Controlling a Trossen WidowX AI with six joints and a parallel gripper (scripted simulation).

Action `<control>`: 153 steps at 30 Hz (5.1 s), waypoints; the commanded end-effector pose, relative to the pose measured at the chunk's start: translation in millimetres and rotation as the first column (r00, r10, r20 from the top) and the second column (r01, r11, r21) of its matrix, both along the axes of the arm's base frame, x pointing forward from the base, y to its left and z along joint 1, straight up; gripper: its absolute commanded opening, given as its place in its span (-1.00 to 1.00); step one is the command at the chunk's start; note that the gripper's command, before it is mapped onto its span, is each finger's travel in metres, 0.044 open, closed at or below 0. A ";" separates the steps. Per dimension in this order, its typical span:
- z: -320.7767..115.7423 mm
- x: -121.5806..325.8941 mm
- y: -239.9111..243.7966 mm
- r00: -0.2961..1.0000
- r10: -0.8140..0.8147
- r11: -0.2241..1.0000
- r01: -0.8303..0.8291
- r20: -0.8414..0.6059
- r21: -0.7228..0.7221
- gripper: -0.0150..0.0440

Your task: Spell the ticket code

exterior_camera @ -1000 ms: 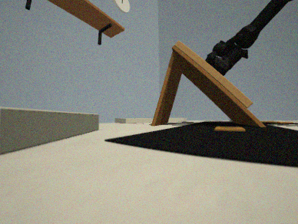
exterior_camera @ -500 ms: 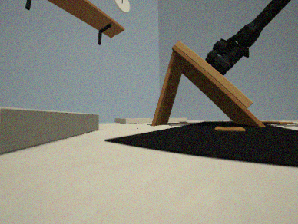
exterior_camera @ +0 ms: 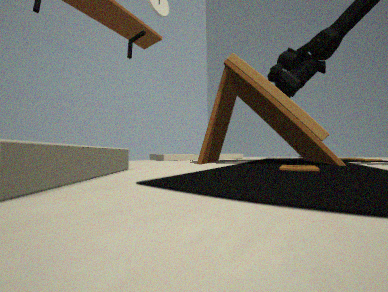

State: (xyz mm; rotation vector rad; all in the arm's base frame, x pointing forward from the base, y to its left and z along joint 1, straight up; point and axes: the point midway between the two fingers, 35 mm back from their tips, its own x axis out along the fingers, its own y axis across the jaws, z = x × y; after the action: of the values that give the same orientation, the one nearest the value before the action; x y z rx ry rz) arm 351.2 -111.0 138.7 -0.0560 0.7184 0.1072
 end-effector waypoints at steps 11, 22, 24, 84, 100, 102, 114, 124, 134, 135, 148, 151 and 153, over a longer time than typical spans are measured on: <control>0.6 -2.0 11.5 1.000 -0.002 1.000 0.002 0.003 -0.001 -0.49; 0.6 -2.8 19.2 1.000 -0.002 1.000 0.002 0.003 0.000 -0.49; 0.5 -2.9 20.4 1.000 -0.002 1.000 0.002 0.003 0.000 -0.49; 12.8 -20.6 25.6 1.000 -0.002 1.000 0.002 0.002 0.001 0.51; 16.0 -26.0 24.4 1.000 -0.002 1.000 0.002 0.001 0.001 0.51; 16.4 -26.6 24.3 1.000 -0.002 1.000 0.002 0.001 0.001 0.51; 18.9 -30.4 23.9 1.000 -0.002 1.000 0.002 0.001 0.001 0.51; 21.0 -33.2 23.8 1.000 -0.002 1.000 0.002 0.001 0.001 0.51; 22.9 -35.4 24.0 1.000 -0.002 1.000 0.002 0.000 0.001 0.51; 23.1 -35.6 24.0 1.000 -0.002 1.000 0.002 0.000 0.001 0.51; 25.6 -37.0 24.4 1.000 -0.002 1.000 0.002 0.000 0.001 0.51; 26.3 -37.1 24.5 1.000 -0.002 1.000 0.002 0.000 0.001 0.51; 26.7 -37.1 24.6 1.000 -0.002 1.000 0.002 0.000 0.001 0.51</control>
State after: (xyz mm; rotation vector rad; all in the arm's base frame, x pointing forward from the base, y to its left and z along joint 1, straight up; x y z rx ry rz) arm 314.0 -86.9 162.3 -0.0498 0.7242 0.1010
